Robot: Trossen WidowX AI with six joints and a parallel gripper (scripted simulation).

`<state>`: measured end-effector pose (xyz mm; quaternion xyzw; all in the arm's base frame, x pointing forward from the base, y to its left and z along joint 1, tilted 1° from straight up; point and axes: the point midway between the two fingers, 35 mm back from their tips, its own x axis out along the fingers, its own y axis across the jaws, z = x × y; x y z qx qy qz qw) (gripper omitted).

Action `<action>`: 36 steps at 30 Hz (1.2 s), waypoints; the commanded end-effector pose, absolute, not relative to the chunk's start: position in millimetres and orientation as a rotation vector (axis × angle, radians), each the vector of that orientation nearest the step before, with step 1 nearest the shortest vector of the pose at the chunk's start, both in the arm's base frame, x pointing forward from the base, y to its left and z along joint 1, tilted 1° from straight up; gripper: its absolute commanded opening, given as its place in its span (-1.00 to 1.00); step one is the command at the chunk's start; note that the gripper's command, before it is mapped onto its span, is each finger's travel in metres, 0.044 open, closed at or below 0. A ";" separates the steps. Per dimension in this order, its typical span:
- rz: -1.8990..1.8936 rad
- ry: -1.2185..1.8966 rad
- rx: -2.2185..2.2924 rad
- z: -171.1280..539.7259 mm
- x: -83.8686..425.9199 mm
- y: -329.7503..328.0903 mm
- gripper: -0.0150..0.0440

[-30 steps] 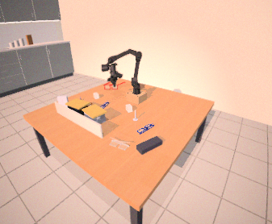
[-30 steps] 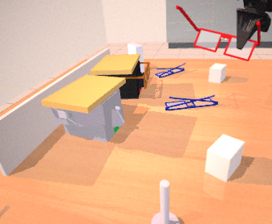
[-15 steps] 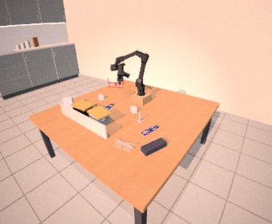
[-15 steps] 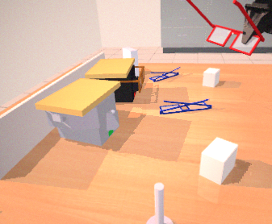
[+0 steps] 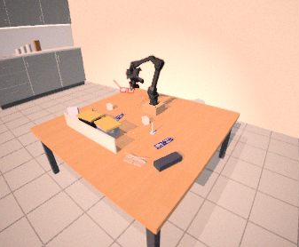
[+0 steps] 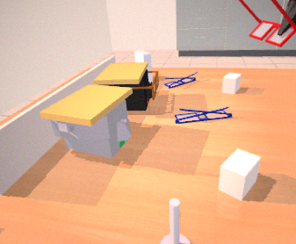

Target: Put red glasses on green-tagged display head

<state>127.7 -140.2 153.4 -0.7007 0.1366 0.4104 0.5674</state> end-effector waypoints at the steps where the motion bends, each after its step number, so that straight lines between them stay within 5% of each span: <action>1: 0.909 0.344 -1.611 155.7 124.5 -139.5 -0.49; 25: 0.962 0.319 -1.654 153.7 127.1 -140.3 -0.49; 36: 1.219 0.052 -2.006 145.6 142.1 -131.2 -0.49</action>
